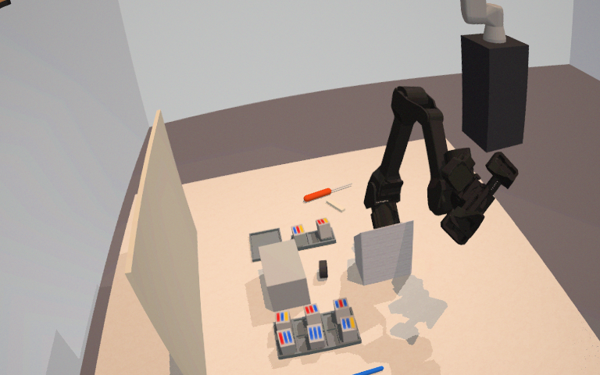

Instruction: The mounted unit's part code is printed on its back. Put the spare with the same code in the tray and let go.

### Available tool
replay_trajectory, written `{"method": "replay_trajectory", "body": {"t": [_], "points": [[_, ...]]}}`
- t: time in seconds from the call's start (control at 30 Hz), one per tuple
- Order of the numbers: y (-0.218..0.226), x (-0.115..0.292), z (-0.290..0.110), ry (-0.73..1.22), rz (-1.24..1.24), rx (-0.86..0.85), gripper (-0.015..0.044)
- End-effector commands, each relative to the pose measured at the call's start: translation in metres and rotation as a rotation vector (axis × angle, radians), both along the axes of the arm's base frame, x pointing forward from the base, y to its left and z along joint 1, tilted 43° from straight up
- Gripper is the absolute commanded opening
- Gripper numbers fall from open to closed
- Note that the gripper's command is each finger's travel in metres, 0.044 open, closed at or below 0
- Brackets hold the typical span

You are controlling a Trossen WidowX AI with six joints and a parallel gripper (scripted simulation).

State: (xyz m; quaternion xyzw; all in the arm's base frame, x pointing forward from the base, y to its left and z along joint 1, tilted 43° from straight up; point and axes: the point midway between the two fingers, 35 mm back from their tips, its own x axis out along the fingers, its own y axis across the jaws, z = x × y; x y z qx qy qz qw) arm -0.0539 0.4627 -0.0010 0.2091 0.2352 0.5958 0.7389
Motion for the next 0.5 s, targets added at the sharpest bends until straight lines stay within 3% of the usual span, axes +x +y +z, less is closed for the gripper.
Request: {"method": "replay_trajectory", "body": {"t": [0.0,0.27,0.47], "points": [[0.0,0.0,0.0,0.0,0.0,0.0,0.0426],[0.004,0.012,-0.004,-0.007,-0.029,-0.025,0.044],[0.022,0.098,-0.026,-0.041,-0.23,-0.203,0.044]]}}
